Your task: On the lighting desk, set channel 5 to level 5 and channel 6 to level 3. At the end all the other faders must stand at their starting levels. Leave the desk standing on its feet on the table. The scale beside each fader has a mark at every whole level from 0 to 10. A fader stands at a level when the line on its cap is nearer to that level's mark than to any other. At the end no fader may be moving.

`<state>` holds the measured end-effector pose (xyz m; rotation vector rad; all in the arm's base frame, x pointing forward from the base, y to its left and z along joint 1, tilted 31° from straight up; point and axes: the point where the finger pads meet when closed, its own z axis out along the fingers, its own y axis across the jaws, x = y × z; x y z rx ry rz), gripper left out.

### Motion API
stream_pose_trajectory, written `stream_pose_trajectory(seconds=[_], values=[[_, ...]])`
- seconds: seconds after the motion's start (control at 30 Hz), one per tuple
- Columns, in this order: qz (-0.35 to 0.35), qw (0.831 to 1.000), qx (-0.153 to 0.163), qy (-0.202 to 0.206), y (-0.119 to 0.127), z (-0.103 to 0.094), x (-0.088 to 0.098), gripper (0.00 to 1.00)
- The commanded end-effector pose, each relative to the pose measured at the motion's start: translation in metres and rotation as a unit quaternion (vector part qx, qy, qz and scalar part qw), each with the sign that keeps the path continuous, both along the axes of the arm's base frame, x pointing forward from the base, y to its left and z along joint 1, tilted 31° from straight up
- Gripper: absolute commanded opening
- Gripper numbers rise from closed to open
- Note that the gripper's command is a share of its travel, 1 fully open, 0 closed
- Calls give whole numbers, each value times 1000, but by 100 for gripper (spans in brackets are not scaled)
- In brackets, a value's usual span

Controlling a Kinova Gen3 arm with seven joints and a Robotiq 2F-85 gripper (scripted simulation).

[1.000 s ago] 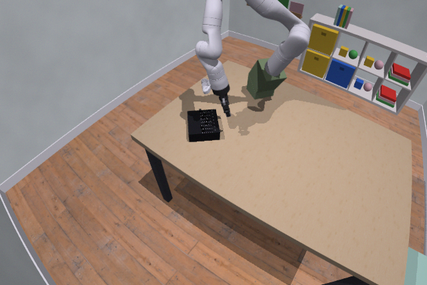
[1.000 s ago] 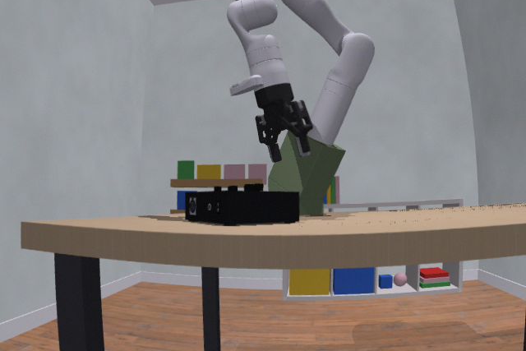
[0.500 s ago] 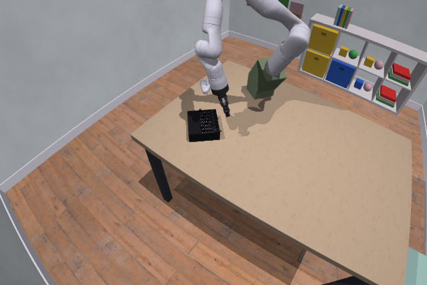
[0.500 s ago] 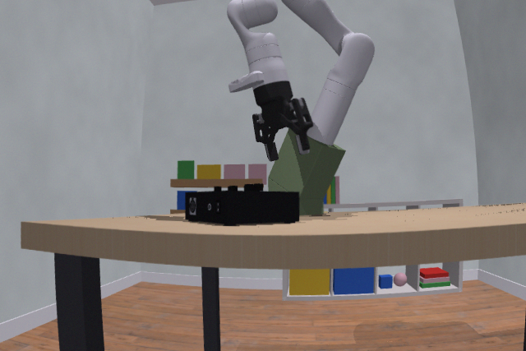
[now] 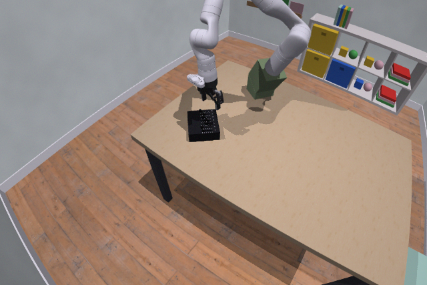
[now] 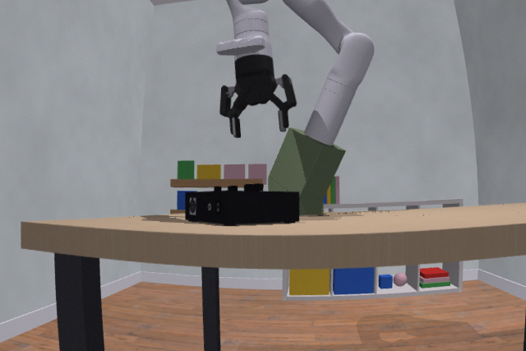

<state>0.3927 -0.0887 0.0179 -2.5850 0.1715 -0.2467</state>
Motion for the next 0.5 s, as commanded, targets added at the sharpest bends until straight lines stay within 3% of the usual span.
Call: stream_pose_trajectory(seconds=[0.0,0.2,0.47], values=[[33,999,-24,-33,-22,7,5,100],[74,993,-55,-71,-40,14,13,100],[77,993,-58,-75,-42,15,14,100]])
